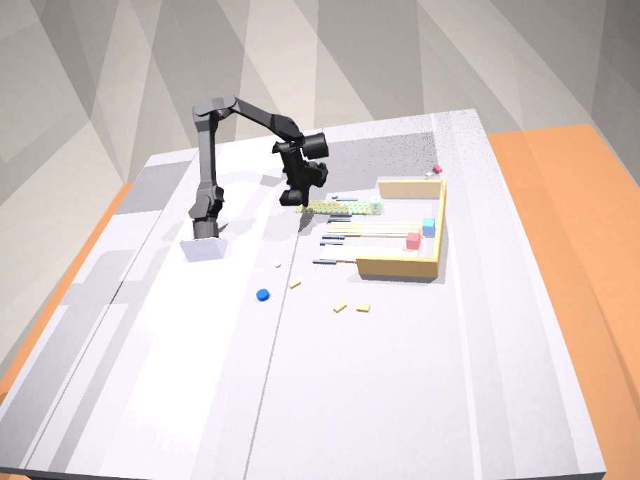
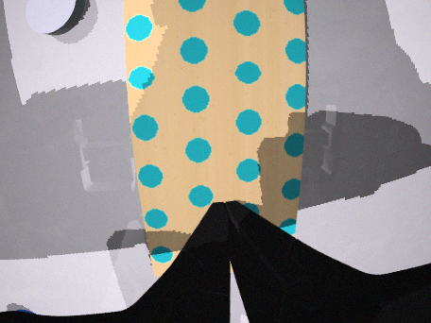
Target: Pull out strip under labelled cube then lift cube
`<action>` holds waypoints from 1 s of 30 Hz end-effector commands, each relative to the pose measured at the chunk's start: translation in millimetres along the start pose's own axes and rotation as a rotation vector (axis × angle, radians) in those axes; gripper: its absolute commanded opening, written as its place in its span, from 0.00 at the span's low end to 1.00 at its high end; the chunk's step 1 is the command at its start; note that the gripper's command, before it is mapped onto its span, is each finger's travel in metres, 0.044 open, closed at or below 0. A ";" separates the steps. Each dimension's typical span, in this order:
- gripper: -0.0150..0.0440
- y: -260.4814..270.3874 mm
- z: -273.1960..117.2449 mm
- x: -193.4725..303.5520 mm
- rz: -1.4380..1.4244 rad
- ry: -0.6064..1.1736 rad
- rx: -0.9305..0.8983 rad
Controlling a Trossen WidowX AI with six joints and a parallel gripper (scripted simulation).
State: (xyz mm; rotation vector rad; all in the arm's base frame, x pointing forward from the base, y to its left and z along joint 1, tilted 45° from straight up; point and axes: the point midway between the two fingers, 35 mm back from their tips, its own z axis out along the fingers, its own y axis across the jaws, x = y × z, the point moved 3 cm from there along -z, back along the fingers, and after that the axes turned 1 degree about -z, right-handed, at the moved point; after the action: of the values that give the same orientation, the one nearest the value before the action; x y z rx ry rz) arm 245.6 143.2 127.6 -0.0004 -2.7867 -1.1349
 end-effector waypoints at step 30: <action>0.25 -1.1 3.6 54.3 0.011 0.022 0.000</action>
State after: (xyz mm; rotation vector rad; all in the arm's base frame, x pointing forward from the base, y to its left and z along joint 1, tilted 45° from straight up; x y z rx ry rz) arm 202.0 141.3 134.3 0.0006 -2.7878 -1.1407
